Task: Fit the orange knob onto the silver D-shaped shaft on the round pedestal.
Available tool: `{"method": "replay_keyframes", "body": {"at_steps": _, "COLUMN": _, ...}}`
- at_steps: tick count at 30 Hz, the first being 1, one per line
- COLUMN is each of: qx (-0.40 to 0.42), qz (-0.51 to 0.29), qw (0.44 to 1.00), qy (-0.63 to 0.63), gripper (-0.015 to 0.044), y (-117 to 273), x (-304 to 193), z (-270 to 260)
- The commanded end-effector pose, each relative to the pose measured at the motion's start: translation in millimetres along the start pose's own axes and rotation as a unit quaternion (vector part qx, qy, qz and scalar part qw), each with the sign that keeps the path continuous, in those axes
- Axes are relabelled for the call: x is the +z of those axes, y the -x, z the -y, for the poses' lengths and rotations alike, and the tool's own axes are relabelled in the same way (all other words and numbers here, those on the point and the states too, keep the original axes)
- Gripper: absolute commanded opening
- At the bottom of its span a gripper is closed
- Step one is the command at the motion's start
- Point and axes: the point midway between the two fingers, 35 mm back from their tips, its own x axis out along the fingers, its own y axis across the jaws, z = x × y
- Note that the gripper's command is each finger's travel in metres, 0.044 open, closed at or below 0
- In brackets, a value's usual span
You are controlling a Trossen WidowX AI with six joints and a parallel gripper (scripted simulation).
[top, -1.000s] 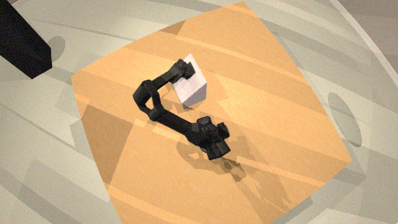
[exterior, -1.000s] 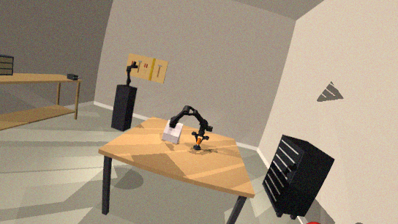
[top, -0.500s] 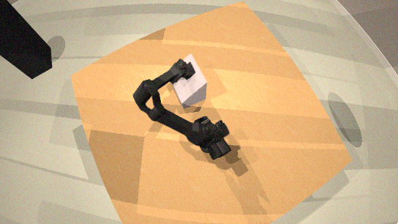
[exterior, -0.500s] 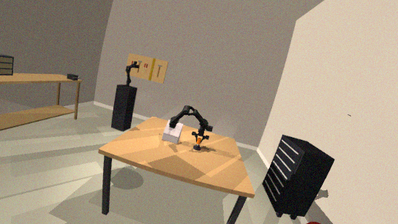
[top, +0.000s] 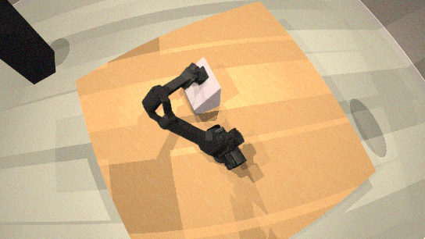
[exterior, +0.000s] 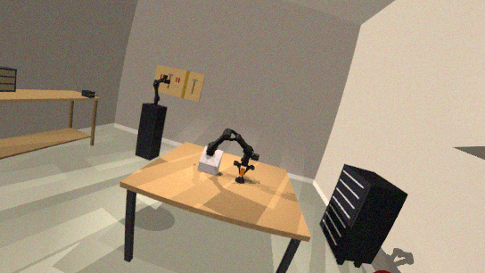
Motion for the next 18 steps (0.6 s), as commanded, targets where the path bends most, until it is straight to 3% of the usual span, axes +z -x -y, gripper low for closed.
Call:
{"method": "replay_keyframes", "body": {"at_steps": 1, "qx": -0.001, "qz": -0.001, "qw": 1.000, "qy": 0.002, "gripper": 0.0000, "y": -0.3, "x": -0.1, "z": 0.4}}
{"method": "replay_keyframes", "body": {"at_steps": 18, "qx": -0.001, "qz": -0.001, "qw": 1.000, "qy": 0.006, "gripper": 0.0000, "y": 4.3, "x": 0.3, "z": 1.4}}
